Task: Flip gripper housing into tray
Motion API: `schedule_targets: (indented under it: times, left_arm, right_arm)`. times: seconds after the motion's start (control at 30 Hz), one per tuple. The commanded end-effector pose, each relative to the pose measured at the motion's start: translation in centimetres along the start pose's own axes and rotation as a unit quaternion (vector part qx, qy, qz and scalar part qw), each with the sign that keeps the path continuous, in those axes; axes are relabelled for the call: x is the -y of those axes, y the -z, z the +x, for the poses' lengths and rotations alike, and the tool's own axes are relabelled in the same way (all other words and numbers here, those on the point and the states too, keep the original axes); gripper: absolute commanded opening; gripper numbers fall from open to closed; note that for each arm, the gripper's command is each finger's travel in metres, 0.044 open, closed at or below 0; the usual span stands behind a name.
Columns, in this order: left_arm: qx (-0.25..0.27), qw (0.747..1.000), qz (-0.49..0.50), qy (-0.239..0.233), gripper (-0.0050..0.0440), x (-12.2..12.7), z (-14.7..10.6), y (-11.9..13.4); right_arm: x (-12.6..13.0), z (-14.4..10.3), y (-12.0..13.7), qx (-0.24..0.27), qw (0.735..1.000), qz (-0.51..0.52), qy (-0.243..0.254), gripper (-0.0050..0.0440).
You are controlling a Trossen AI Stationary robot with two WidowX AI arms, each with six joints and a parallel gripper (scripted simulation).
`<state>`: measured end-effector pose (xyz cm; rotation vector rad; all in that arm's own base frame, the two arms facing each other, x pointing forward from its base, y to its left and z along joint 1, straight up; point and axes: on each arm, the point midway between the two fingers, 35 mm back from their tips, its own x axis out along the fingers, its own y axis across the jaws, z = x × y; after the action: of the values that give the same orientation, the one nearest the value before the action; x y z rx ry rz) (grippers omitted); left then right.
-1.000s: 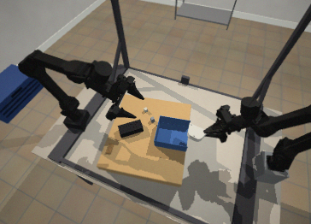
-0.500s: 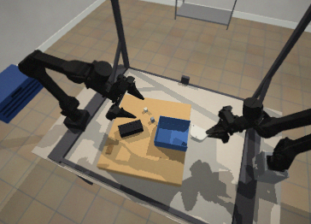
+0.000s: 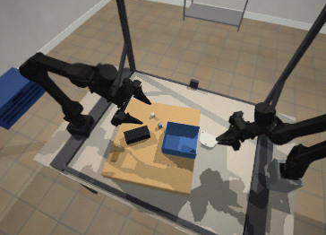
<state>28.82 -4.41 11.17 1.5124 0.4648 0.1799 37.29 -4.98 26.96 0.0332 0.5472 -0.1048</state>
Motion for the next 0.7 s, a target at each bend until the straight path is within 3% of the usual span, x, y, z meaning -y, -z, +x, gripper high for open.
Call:
schedule_targets:
  times: [0.0,0.67]
  left_arm:
    - [-0.001,1.000,-0.010,-0.005,0.0118,-0.60,0.07,-0.18]
    - [-0.002,1.000,-0.006,0.004,0.0118,-0.56,0.49,-0.37]
  right_arm:
    - [0.06,-0.66,-0.84,0.013,1.000,-0.001,0.002,0.0436]
    - [0.06,-0.66,-0.84,0.013,1.000,-0.001,0.002,0.0436]
